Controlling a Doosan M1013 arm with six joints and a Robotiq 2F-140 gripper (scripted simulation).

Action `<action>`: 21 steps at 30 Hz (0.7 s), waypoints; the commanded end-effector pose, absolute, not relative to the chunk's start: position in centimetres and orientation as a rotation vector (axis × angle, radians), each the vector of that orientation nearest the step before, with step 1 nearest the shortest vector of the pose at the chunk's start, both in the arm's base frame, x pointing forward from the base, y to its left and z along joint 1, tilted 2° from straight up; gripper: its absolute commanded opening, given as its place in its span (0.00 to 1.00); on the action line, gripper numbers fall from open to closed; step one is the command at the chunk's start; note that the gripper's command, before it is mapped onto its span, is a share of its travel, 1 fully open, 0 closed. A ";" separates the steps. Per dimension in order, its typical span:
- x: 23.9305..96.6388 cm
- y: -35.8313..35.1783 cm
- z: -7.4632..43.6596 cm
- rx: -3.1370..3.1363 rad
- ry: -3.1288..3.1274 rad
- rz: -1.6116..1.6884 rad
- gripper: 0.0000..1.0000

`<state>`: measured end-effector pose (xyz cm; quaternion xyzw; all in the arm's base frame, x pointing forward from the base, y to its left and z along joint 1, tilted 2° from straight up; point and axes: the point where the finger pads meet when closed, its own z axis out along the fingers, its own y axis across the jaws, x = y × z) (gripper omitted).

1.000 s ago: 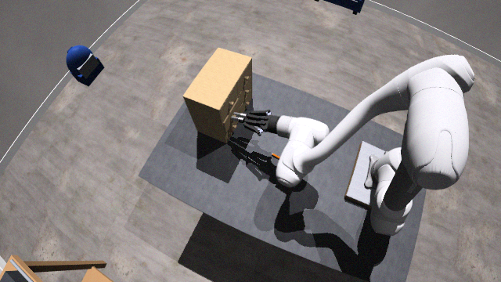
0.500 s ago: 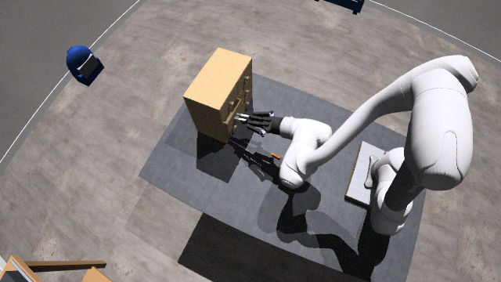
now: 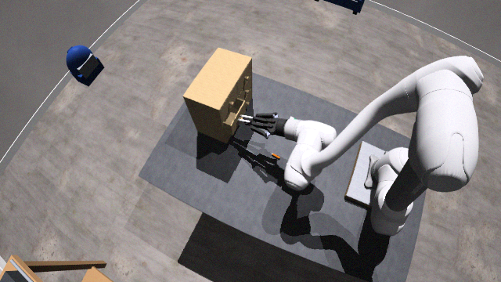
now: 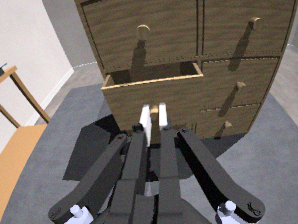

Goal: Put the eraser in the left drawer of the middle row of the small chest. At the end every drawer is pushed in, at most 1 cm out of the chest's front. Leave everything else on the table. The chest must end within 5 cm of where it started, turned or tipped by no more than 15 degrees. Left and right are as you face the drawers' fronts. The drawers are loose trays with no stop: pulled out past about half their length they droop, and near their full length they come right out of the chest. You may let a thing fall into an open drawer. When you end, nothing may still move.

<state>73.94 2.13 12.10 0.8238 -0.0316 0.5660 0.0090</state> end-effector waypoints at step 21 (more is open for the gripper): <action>71.4 2.3 12.2 2.573 -0.099 1.768 0.08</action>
